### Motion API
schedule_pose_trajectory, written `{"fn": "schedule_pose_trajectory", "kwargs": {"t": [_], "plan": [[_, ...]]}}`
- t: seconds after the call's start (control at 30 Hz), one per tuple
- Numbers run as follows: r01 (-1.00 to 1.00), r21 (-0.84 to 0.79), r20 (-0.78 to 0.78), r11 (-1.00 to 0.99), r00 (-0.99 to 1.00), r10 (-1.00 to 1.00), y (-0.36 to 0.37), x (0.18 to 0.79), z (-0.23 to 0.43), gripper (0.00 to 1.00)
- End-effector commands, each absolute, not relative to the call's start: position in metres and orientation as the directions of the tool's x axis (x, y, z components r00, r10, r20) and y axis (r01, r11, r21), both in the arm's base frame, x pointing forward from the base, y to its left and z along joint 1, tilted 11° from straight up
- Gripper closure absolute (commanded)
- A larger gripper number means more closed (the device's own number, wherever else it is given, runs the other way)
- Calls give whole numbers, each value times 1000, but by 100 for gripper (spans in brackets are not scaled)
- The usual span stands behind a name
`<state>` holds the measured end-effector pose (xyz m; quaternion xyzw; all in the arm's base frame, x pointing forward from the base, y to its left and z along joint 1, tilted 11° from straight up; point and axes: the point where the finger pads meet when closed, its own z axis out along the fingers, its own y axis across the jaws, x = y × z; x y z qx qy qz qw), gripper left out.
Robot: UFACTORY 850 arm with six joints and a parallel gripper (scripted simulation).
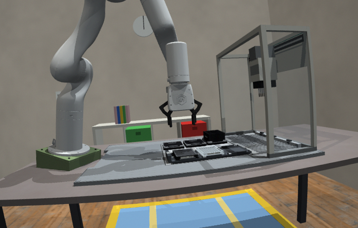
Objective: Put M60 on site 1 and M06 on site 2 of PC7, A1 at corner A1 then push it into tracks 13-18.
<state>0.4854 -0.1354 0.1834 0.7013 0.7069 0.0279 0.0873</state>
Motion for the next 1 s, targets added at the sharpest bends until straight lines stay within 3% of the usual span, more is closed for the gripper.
{"fn": "schedule_pose_trajectory", "kwargs": {"t": [0.0,0.97], "plan": [[986,163,-85,15,-1,996,-136,486,184,0],[986,166,-80,-10,24,996,-54,567,182,0]]}}
